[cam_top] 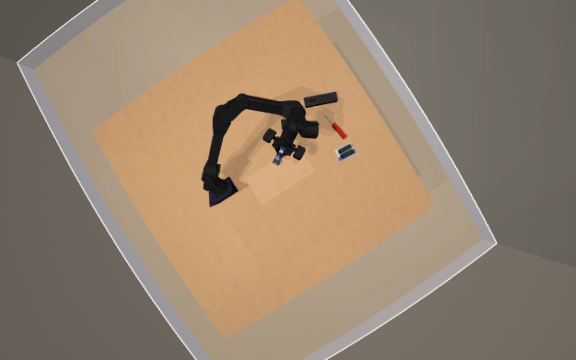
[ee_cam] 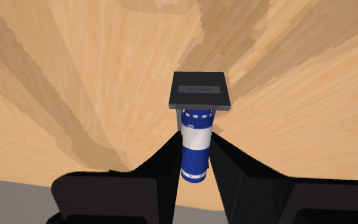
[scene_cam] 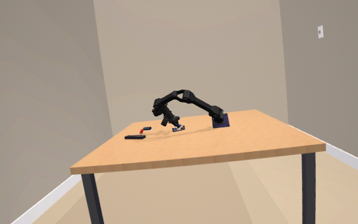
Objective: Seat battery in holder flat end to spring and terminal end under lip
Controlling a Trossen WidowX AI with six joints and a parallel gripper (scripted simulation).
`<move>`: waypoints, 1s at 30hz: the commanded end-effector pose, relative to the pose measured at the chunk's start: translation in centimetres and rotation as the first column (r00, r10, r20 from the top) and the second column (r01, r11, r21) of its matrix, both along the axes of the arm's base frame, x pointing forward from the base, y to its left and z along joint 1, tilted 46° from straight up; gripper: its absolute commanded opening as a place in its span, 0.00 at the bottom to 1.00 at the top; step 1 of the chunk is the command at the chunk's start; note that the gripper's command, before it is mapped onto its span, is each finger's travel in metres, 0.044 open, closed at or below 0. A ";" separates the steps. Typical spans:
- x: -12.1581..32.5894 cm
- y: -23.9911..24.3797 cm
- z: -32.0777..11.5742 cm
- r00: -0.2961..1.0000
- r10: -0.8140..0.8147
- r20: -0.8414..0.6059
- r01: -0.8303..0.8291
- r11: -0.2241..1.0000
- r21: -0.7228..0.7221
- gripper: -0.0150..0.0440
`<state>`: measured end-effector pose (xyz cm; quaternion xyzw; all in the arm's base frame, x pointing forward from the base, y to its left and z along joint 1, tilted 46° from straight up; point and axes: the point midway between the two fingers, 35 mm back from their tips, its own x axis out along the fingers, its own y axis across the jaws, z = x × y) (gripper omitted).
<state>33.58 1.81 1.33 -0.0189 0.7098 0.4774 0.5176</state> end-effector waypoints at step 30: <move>-0.1 0.1 -0.8 0.983 -0.142 0.116 0.127 0.984 0.128 0.37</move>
